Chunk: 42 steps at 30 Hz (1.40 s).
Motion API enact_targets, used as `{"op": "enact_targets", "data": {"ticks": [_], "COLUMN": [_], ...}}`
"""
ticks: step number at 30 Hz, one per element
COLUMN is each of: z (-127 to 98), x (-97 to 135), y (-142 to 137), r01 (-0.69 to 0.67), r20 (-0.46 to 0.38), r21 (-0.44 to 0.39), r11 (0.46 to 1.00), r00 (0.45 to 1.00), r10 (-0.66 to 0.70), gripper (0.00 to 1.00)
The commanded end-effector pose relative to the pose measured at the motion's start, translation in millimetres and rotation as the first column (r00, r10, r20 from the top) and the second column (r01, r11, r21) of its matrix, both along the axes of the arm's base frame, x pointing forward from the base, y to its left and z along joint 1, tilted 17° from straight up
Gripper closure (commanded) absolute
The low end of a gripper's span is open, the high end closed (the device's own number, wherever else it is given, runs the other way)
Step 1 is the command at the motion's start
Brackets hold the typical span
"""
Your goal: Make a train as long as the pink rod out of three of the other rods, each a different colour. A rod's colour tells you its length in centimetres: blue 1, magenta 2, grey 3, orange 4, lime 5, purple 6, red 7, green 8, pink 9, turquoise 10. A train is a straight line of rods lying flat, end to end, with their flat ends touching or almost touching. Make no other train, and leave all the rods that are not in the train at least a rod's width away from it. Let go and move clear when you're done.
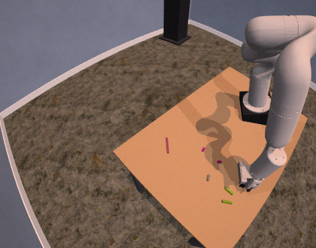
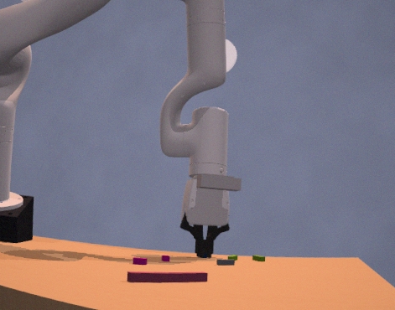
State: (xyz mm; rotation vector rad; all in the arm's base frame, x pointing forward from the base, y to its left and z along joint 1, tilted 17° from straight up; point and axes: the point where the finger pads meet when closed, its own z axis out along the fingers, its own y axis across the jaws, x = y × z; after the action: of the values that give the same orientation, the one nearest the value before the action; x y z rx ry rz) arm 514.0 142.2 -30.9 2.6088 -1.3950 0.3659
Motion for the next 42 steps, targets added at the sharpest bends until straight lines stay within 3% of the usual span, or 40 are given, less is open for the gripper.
{"op": "enact_targets", "data": {"ticks": [1, 24, 29, 37, 42], "z": [0.6, 3.7, 24.8, 79.7, 92.4], "x": [0.7, 0.3, -2.8, -10.9, -12.7], "y": [0.5, 1.3, 6.9, 21.4, 24.8], "r01": [0.000, 0.000, 0.000, 0.000, 0.000], "r20": [0.001, 0.001, 0.001, 0.002, 0.001], "r21": [0.001, 0.001, 0.001, 0.001, 0.001], "r11": [1.000, 1.000, 1.000, 1.000, 1.000], "r00": [1.000, 1.000, 1.000, 1.000, 1.000], "r10": [0.000, 0.000, 0.000, 0.000, 0.000], "gripper": [0.96, 0.96, 0.96, 0.96, 0.96]}}
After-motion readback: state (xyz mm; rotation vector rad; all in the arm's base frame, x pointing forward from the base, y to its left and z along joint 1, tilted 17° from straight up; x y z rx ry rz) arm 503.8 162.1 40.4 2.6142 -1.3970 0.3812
